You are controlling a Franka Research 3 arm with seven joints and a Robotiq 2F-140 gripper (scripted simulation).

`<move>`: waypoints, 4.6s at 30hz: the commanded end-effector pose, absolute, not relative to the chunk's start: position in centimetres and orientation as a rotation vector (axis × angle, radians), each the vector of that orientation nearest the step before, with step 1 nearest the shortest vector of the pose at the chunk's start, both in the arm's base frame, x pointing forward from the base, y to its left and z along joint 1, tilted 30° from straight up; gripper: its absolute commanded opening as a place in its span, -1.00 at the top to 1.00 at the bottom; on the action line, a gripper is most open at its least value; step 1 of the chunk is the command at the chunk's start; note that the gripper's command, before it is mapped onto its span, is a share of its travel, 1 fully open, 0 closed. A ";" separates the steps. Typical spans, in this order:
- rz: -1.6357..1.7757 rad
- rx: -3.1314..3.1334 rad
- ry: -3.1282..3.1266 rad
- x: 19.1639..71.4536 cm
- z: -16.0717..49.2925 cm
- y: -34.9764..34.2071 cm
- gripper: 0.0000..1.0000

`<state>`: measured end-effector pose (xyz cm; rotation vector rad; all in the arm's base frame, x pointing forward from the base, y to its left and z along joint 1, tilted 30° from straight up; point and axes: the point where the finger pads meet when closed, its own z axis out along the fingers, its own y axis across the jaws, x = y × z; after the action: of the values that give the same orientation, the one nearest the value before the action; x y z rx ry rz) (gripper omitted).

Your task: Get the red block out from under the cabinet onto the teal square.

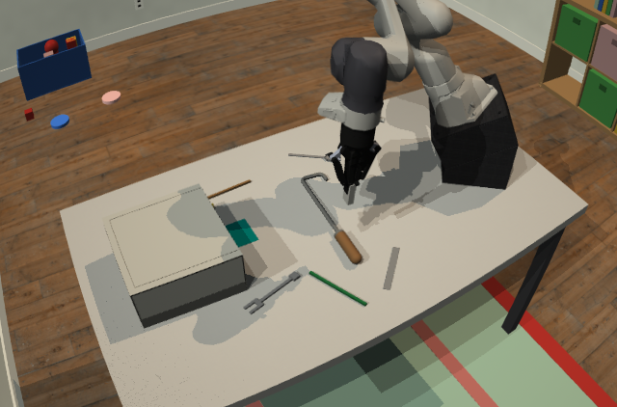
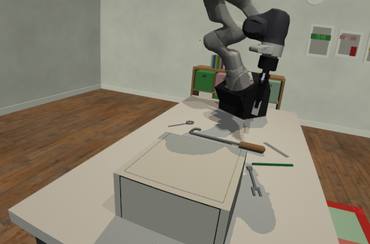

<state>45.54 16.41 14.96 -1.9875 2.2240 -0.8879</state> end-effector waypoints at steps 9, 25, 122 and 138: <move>-0.801 -2.094 2.104 45.9 14.5 18.5 1.00; -0.801 -2.094 2.104 45.9 14.5 18.5 1.00; -0.777 -1.975 2.201 45.7 14.2 18.4 0.32; -0.777 -1.975 2.201 45.7 14.2 18.4 0.32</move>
<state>45.71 18.36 14.31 -1.9826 2.1947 -0.7829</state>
